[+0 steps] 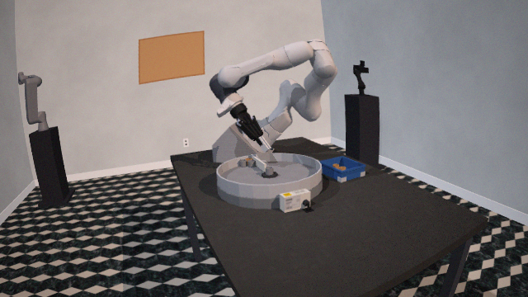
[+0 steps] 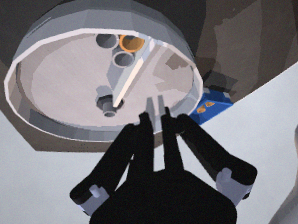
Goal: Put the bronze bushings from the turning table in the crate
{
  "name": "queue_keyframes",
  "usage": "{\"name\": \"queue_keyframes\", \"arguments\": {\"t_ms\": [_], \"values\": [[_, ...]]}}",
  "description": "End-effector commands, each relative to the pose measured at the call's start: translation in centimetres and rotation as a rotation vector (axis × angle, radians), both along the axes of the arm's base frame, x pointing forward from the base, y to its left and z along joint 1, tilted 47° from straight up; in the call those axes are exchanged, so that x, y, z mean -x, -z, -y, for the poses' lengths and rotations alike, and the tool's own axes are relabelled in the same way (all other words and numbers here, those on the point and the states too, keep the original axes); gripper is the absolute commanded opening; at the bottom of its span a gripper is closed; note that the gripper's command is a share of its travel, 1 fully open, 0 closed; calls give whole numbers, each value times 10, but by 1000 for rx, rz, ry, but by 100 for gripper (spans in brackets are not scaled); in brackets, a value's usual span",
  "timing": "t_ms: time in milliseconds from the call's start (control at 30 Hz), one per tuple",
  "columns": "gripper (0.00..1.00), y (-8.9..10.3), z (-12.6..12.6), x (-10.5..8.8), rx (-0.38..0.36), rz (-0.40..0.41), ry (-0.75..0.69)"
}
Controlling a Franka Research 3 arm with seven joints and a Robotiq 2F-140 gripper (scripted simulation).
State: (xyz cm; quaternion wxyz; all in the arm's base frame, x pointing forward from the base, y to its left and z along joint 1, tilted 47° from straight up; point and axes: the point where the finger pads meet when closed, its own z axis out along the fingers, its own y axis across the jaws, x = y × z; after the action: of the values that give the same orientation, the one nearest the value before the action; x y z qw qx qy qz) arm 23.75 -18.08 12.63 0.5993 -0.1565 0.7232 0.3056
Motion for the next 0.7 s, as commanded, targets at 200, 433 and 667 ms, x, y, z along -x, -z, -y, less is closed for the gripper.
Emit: {"name": "queue_keyframes", "arguments": {"t_ms": [200,433,667], "values": [[6,31,34,9,-16,4,51],[6,47,48,15,-32,-13,73],[6,50,51,16,-36,-16,78]]}}
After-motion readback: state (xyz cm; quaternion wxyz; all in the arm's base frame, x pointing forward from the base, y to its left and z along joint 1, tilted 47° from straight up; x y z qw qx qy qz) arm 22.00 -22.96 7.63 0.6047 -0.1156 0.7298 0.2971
